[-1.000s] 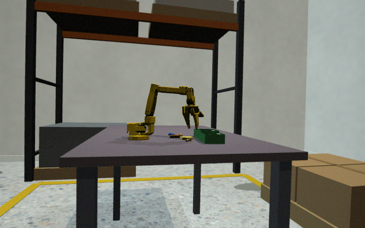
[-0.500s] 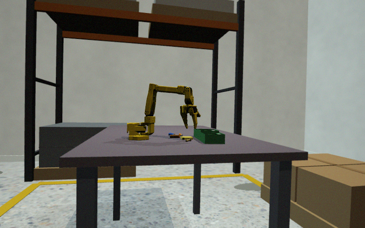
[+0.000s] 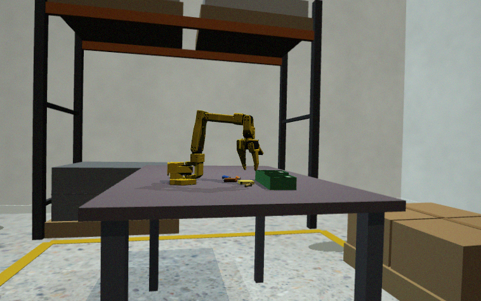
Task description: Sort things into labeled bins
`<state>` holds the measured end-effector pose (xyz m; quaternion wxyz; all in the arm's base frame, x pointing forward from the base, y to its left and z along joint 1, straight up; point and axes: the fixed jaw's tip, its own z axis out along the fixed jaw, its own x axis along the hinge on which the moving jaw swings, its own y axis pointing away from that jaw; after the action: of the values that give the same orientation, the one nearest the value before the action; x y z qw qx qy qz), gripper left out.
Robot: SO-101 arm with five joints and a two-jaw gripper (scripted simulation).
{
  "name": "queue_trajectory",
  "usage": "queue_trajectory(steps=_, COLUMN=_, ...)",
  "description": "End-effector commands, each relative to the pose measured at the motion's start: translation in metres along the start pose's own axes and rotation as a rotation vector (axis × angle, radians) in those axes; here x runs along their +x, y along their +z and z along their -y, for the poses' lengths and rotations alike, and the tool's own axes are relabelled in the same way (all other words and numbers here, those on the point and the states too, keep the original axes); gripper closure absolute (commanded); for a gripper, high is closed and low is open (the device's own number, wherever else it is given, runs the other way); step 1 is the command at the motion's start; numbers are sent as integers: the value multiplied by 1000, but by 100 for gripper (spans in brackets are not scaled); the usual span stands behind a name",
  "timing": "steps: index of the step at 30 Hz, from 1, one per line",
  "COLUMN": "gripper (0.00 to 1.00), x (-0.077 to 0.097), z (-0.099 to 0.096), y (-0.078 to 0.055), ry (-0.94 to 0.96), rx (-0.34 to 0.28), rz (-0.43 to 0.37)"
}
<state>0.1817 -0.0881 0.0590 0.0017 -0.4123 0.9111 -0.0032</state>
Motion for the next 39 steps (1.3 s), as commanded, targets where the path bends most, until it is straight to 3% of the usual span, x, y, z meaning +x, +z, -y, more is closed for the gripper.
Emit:
queue_trajectory(steps=1, gripper=78, x=1, z=1, y=-7, ry=2, rx=28, rz=9)
queue_trajectory(steps=21, gripper=78, x=1, z=3, y=4, ry=2, rx=28, rz=9)
queue_trajectory(steps=39, gripper=78, x=1, z=4, y=34, ry=2, rx=28, rz=9)
